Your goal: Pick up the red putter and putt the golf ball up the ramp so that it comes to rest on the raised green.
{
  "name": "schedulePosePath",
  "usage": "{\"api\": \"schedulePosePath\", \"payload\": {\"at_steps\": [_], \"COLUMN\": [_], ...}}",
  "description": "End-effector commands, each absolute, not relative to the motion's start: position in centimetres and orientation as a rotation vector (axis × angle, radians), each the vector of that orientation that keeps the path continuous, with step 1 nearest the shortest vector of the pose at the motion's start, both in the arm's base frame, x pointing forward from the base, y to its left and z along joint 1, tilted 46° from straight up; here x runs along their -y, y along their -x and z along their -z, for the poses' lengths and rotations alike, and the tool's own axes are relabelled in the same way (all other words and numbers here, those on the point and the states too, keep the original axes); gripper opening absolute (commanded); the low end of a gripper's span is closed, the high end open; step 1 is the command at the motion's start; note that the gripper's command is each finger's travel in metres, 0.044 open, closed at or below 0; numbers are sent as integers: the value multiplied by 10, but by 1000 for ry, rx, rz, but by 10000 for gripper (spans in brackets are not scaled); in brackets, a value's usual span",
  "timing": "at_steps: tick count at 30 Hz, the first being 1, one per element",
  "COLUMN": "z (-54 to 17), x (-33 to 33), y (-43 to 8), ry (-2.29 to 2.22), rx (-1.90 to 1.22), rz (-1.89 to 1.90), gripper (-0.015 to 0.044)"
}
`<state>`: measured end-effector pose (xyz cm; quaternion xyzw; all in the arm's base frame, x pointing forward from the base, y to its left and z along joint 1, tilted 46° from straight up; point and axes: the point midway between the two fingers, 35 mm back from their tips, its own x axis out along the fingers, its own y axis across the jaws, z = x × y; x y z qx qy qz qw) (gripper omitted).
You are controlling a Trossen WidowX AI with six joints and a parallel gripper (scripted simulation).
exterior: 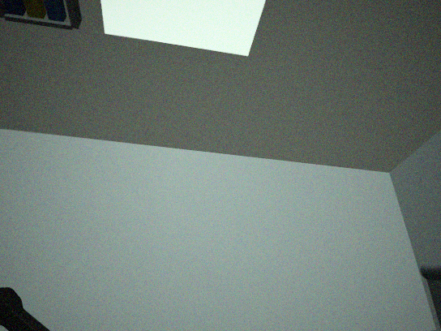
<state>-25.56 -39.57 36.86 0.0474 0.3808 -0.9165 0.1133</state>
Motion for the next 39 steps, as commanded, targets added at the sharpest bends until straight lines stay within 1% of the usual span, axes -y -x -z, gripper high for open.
{"api": "schedulePosePath", "payload": {"at_steps": [1, 10, 18, 21, 25, 28, 33, 39], "z": [-378, -377, -372, -370, -362, -364, -344, -319], "x": [417, 452, 459, 455, 450, 444, 429, 394], "y": [204, 91, -16, -56, -84, -118, -183, -261], "ry": [-64, 43, 113, 135, 117, 121, 152, 193], "rx": [-1011, -879, -795, -766, -691, -617, -640, -665], "rz": [2582, 2311, 2048, 1948, 1891, 1818, 1634, 1404], "gripper": [440, 440, 440, 440, 440, 440, 440, 440]}}
